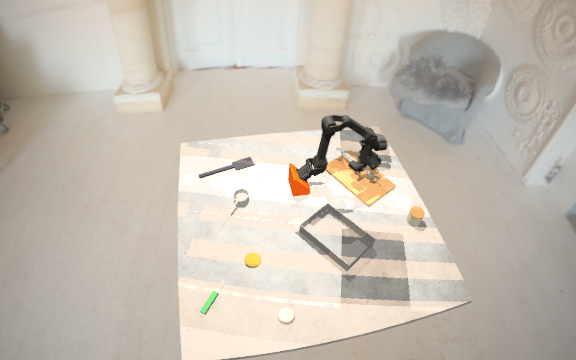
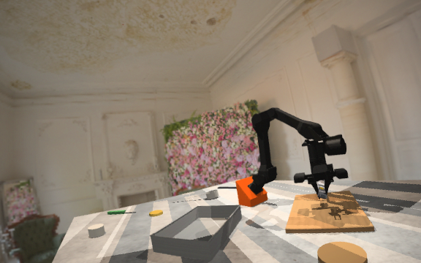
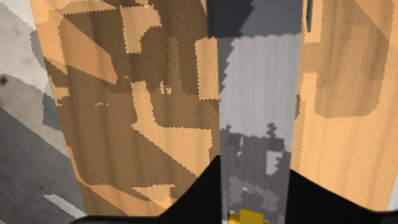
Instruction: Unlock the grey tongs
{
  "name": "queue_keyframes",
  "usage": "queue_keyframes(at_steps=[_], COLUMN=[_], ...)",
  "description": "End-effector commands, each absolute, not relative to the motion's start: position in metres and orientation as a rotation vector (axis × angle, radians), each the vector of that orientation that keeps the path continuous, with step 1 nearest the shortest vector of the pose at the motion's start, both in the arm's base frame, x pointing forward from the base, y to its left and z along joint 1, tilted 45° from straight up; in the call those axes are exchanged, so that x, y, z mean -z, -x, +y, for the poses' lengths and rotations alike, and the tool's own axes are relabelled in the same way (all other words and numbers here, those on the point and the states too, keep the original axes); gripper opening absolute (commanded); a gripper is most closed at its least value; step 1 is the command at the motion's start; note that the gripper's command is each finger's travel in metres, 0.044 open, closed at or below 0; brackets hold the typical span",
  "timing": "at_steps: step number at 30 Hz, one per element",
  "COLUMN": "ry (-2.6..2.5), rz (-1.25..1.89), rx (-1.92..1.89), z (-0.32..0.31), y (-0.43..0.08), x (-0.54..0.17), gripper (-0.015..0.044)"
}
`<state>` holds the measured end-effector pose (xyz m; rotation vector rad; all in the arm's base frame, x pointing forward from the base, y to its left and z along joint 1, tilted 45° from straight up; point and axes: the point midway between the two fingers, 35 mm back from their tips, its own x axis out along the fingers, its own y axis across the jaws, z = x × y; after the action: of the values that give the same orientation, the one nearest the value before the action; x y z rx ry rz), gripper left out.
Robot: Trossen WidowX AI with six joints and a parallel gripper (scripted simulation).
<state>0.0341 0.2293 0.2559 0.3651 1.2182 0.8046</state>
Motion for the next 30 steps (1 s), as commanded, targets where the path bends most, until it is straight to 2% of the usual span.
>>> queue_keyframes(at_steps=[1,19,24,30], ry=[-0.365,-0.365,-0.359,-0.325], rz=[1.218,1.218,1.219,1.227], rx=[-0.804,-0.804,-0.801,-0.773], z=[0.229,0.229,0.229,0.223], y=[-0.034,-0.034,-0.037,-0.068], x=[-0.256,-0.256,-0.259,-0.290], gripper=[-0.0045,0.0427,0.0440,0.0440])
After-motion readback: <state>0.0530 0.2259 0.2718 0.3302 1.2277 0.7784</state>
